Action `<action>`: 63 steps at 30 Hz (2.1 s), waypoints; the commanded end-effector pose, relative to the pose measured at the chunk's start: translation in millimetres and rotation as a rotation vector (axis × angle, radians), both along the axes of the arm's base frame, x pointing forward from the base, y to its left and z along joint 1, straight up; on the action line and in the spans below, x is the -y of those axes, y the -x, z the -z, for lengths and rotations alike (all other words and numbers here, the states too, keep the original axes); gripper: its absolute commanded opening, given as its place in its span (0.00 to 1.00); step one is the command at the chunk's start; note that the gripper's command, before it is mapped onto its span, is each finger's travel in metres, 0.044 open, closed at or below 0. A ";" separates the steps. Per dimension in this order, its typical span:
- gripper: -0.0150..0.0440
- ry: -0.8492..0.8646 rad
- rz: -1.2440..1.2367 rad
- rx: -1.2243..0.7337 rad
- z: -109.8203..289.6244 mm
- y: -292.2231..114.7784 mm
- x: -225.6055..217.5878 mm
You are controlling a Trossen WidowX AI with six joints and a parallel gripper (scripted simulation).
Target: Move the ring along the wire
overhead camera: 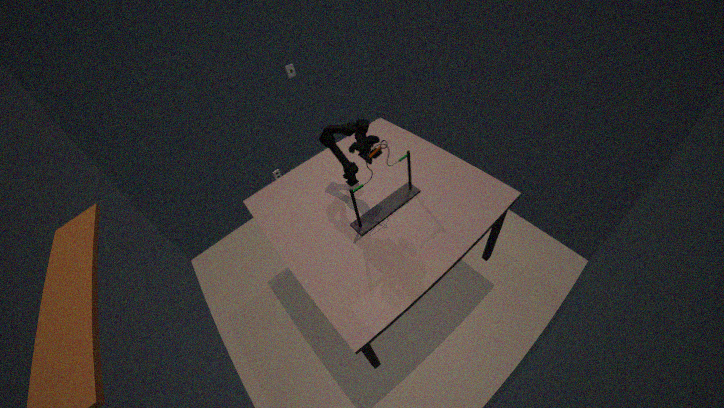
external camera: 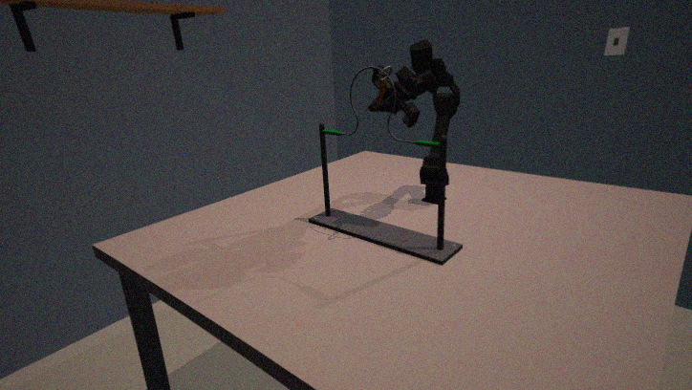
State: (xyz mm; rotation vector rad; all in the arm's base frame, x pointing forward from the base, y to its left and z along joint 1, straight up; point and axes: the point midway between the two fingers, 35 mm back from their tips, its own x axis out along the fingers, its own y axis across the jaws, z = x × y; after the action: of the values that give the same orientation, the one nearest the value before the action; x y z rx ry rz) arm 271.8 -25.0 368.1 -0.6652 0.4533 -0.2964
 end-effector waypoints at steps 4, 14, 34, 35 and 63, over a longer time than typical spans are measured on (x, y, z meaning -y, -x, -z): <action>0.00 0.097 0.003 0.003 -2.2 1.7 2.9; 0.00 0.236 0.004 0.003 -5.3 1.7 6.0; 0.00 0.509 0.007 0.001 -12.5 1.8 10.7; 0.00 0.520 0.007 0.001 -12.8 1.8 10.8; 0.00 0.908 0.012 -0.002 -24.7 2.0 13.6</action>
State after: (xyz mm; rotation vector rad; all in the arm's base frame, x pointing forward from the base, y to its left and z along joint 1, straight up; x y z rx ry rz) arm 271.0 -38.5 391.5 -1.5085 0.3195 -0.5087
